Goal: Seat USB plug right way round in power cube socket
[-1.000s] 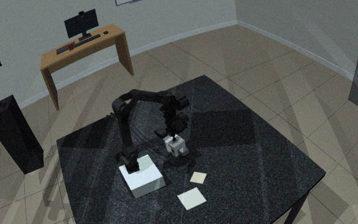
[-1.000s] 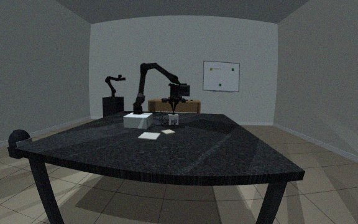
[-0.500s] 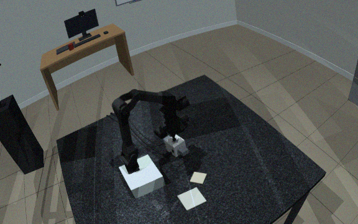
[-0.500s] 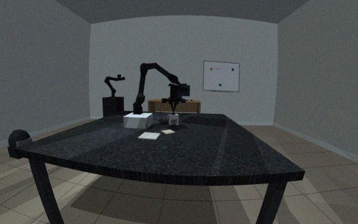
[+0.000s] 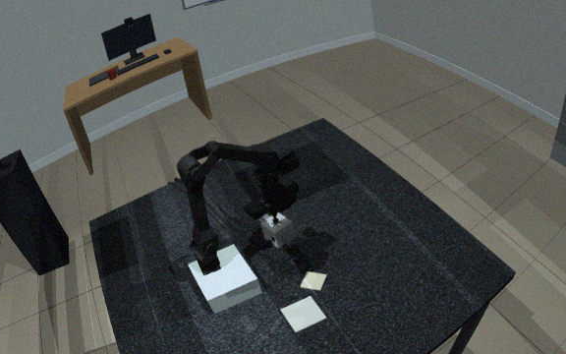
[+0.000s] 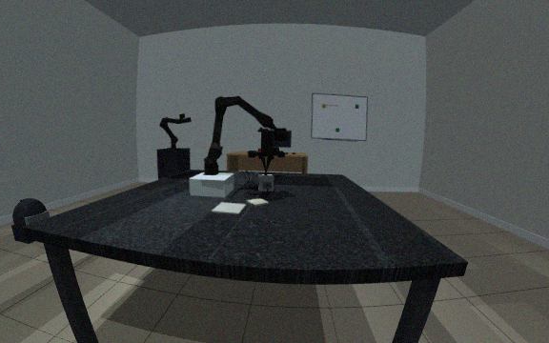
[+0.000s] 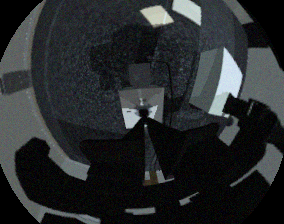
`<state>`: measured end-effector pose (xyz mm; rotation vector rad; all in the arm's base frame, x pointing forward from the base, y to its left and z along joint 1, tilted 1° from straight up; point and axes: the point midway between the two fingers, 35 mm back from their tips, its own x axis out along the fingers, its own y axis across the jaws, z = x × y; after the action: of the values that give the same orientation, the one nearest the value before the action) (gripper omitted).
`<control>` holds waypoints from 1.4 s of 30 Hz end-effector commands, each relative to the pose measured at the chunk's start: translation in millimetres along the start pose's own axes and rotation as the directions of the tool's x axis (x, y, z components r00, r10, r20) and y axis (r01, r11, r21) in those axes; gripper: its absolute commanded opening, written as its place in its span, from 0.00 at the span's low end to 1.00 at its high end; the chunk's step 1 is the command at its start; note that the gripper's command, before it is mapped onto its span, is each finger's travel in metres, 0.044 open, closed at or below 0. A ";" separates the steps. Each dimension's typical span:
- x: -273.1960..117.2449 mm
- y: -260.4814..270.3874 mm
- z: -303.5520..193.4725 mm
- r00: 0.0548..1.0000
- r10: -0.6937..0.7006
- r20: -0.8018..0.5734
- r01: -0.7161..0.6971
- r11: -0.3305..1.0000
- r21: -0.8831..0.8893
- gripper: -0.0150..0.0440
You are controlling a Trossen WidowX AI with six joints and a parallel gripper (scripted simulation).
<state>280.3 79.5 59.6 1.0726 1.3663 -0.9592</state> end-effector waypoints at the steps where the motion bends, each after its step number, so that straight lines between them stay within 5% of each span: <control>1: 2.2 -0.5 0.1 1.000 -0.005 -0.001 0.005 1.000 -0.005 0.25; 23: 2.2 -0.5 0.1 1.000 -0.005 -0.001 0.005 1.000 -0.005 0.25; 27: 0.1 0.0 0.0 1.000 0.000 0.000 0.000 1.000 0.000 0.42; 42: 0.1 0.0 0.0 1.000 0.000 0.000 0.000 1.000 0.000 0.42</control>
<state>280.2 79.5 59.4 1.0725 1.3665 -0.9593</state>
